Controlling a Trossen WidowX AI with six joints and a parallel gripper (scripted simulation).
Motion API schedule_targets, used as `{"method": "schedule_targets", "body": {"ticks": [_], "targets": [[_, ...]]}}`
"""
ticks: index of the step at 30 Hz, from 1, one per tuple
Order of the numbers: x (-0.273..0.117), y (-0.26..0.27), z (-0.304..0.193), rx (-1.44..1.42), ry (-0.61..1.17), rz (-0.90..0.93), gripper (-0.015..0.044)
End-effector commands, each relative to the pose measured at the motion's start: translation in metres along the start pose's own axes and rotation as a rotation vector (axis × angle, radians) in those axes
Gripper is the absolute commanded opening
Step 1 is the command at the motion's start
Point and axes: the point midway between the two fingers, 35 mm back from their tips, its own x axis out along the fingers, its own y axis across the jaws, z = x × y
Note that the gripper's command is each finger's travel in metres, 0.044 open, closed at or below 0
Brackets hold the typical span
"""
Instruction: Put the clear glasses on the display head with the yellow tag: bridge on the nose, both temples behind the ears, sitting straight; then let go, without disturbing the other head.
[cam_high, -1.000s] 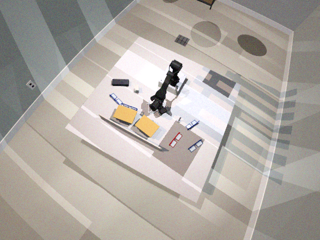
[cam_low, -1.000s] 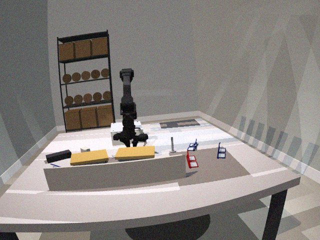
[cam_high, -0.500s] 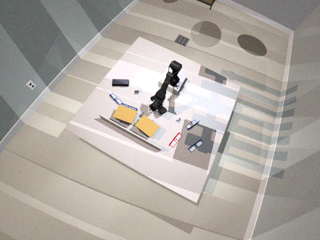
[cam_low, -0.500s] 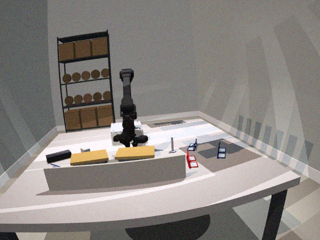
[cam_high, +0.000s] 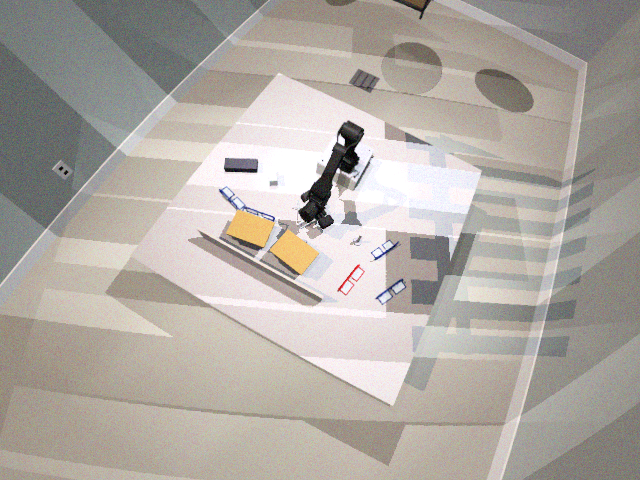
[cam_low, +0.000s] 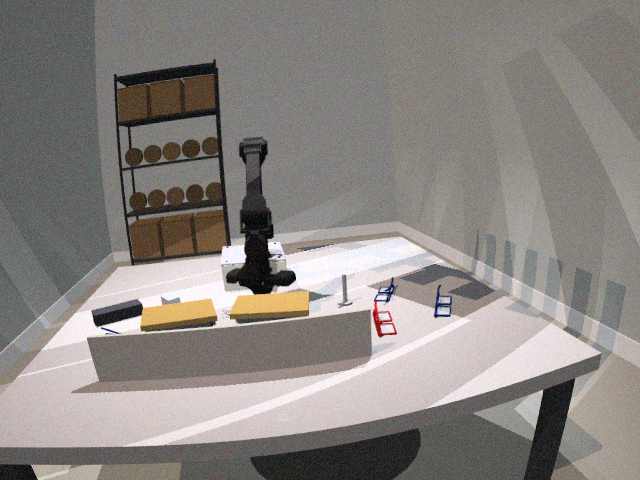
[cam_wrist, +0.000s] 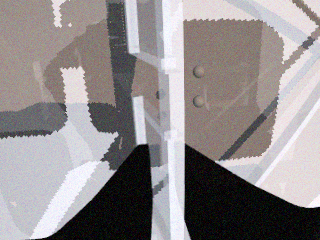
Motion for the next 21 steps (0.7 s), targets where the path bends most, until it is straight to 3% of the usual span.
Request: {"method": "schedule_targets", "body": {"ticks": [1, 10, 21], "targets": [[0.000, 0.000, 0.000, 0.001, 0.000, 0.000, 0.0020], [-0.007, 0.001, 0.001, 0.001, 0.000, 0.000, 0.0000], [-0.078, 0.000, 0.002, 0.000, 0.003, 0.002, 0.0000]]}}
